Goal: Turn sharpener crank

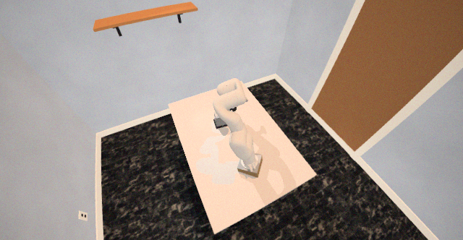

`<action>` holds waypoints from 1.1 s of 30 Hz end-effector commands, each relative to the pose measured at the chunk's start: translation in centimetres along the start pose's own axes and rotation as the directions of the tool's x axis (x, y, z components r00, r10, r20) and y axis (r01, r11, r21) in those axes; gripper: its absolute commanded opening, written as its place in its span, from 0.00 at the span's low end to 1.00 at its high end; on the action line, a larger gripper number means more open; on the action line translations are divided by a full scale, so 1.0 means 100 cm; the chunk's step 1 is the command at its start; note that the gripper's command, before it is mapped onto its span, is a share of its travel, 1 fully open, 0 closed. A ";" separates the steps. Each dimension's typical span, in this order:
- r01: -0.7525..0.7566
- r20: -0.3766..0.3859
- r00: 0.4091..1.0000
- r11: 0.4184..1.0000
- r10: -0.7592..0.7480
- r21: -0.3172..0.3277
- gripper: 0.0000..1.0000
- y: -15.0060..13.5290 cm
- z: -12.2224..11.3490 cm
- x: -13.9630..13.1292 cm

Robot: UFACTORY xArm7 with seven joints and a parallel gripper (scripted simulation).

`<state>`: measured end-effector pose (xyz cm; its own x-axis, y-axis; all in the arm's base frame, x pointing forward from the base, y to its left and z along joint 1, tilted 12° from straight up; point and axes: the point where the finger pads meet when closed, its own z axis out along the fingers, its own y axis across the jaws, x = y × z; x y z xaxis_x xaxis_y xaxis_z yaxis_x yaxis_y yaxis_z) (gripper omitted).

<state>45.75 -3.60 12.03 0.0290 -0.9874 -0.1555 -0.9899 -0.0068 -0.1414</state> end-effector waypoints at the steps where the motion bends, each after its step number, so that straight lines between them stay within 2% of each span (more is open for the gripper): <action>1: 0.001 0.011 1.000 1.000 -0.001 -0.015 0.00 -0.009 0.003 0.000; 18: 0.001 0.011 1.000 1.000 -0.001 -0.015 0.00 -0.032 0.029 0.000; 33: 0.001 0.011 1.000 1.000 -0.001 -0.015 0.00 -0.036 0.045 0.000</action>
<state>49.75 -2.81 8.15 0.0318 -0.9855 -0.1664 -0.9923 -0.0112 -0.1233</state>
